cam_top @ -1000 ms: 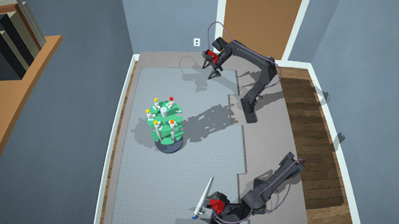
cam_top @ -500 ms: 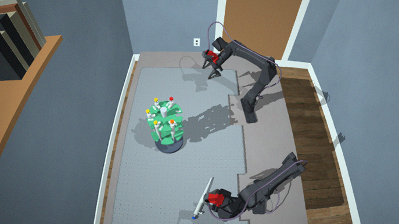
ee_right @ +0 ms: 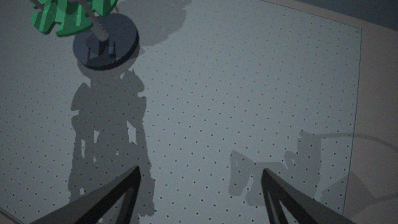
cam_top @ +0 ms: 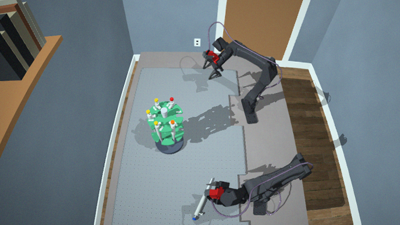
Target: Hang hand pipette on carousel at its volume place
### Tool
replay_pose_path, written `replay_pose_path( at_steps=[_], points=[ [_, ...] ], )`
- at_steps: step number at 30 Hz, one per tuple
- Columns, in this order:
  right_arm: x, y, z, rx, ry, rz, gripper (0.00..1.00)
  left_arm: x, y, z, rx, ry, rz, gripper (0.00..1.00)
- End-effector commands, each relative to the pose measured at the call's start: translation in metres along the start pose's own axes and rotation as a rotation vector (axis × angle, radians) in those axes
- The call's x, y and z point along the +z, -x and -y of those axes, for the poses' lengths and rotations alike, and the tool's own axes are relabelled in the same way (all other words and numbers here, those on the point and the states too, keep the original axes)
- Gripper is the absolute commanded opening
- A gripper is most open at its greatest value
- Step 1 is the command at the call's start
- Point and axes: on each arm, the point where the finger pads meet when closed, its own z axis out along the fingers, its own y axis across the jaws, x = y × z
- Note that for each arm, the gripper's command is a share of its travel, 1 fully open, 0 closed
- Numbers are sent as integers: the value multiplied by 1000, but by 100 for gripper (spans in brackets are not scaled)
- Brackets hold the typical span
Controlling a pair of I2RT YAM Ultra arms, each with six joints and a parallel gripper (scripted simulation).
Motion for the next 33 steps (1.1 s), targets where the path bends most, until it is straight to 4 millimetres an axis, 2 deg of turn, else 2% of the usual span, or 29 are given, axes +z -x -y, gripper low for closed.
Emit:
replay_pose_path(
  at_steps=[1,7,14,16,18,19,24,26,27,30,33],
  points=[
    [-6,11,4,-22,-15,37,100,9,7,20,-113,-2,118,49],
    [-6,11,4,-22,-15,37,100,31,-2,51,-258,-48,186,49],
    [-6,11,4,-22,-15,37,100,31,-2,51,-258,-48,186,49],
    [-6,11,4,-22,-15,37,100,25,9,54,-248,-55,210,49],
    [-6,11,4,-22,-15,37,100,25,9,54,-248,-55,210,49],
    [-6,11,4,-22,-15,37,100,35,-4,57,-291,-63,198,49],
    [-6,11,4,-22,-15,37,100,55,-12,86,-453,-137,258,49],
    [-6,11,4,-22,-15,37,100,55,-12,86,-453,-137,258,49],
    [-6,11,4,-22,-15,37,100,68,-21,88,-493,-134,238,49],
    [-6,11,4,-22,-15,37,100,80,-26,106,-570,-168,268,49],
    [-6,11,4,-22,-15,37,100,81,-27,108,-570,-168,268,49]
  ],
)
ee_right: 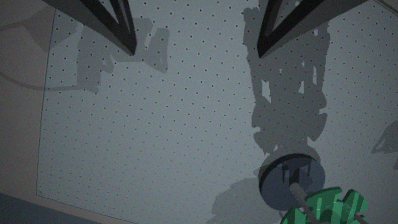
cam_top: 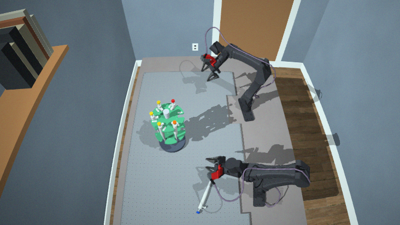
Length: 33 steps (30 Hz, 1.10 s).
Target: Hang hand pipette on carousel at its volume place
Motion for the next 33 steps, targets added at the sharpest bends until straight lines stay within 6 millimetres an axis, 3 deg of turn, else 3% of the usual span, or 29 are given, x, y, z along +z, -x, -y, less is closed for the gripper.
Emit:
replay_pose_path(
  at_steps=[1,4,7,8,10,19,30,33],
  points=[
    [-6,11,4,-22,-15,37,100,8,19,7,-64,-17,147,49],
    [-6,11,4,-22,-15,37,100,5,33,23,-59,-50,173,49],
    [-6,11,4,-22,-15,37,100,5,33,23,-59,-50,173,49],
    [-6,11,4,-22,-15,37,100,12,15,10,-95,-35,153,49],
    [-6,11,4,-22,-15,37,100,12,15,10,-95,-35,153,49],
    [-6,11,4,-22,-15,37,100,52,-27,40,-361,-184,209,49],
    [-6,11,4,-22,-15,37,100,54,-20,56,-361,-216,225,49],
    [-6,11,4,-22,-15,37,100,68,-33,68,-463,-283,229,49]
  ],
)
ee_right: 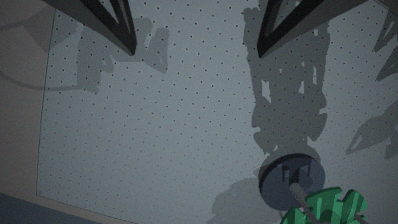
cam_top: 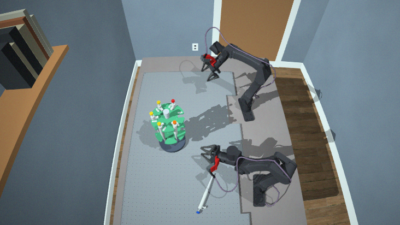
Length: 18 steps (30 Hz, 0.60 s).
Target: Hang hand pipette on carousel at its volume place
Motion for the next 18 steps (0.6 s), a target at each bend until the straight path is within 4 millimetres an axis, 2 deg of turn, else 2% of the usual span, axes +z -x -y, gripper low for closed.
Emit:
replay_pose_path(
  at_steps=[1,8,18],
  points=[
    [-6,11,4,-22,-15,37,100,18,-15,20,-118,-119,37,49],
    [-6,11,4,-22,-15,37,100,42,-55,22,-303,-212,37,49],
    [-6,11,4,-22,-15,37,100,42,-55,22,-288,-212,40,49]
  ],
)
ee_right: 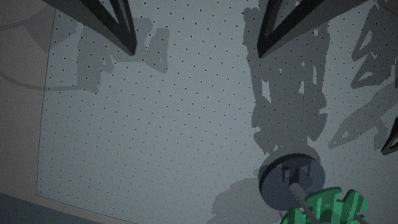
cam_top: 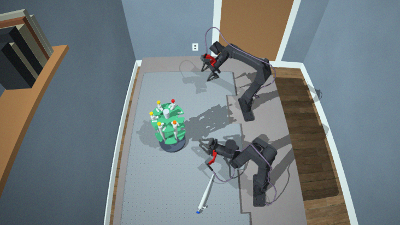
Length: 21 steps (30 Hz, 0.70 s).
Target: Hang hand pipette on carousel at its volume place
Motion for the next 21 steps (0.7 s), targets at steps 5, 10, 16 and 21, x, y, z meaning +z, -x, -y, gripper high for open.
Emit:
replay_pose_path(
  at_steps=[5,10,16,21],
  points=[
    [-6,11,4,-22,-15,37,100,3,1,21,-28,-77,16,49],
    [-6,11,4,-22,-15,37,100,16,2,24,-26,-93,18,49],
    [-6,11,4,-22,-15,37,100,33,2,20,-17,-69,18,49],
    [-6,11,4,-22,-15,37,100,39,3,20,-17,-69,18,49]
  ],
)
